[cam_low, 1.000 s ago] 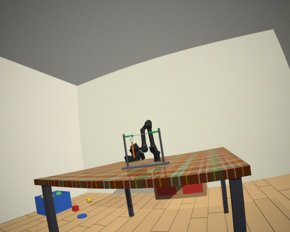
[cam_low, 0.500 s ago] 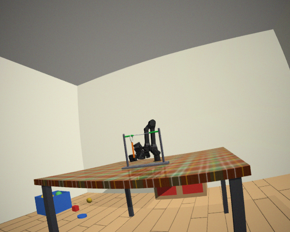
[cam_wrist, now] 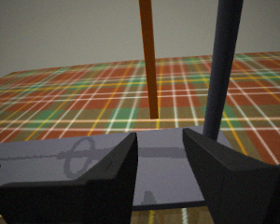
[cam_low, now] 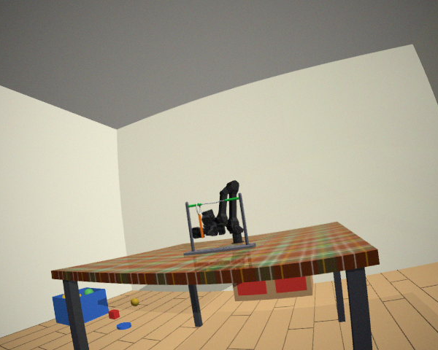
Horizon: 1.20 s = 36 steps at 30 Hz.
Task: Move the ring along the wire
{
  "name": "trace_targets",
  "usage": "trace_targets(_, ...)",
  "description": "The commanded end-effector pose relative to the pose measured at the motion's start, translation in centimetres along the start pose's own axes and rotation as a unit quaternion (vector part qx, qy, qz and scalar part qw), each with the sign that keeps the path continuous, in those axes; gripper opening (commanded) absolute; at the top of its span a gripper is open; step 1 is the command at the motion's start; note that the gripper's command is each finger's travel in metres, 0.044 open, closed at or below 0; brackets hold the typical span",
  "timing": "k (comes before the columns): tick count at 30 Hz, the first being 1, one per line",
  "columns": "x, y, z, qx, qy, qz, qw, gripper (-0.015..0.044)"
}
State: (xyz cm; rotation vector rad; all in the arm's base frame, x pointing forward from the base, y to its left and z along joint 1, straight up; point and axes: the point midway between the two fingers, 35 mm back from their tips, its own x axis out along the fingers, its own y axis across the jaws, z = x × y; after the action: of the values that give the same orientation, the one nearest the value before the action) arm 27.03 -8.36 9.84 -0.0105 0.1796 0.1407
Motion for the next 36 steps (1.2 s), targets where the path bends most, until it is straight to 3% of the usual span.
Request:
trace_targets(1, 0.4, 0.1, 0.8, -0.007, -0.008, -0.002, 1.0, 0.016)
trace_targets(36, 5.1, -0.3, 1.2, -0.007, -0.009, -0.002, 1.0, 0.016)
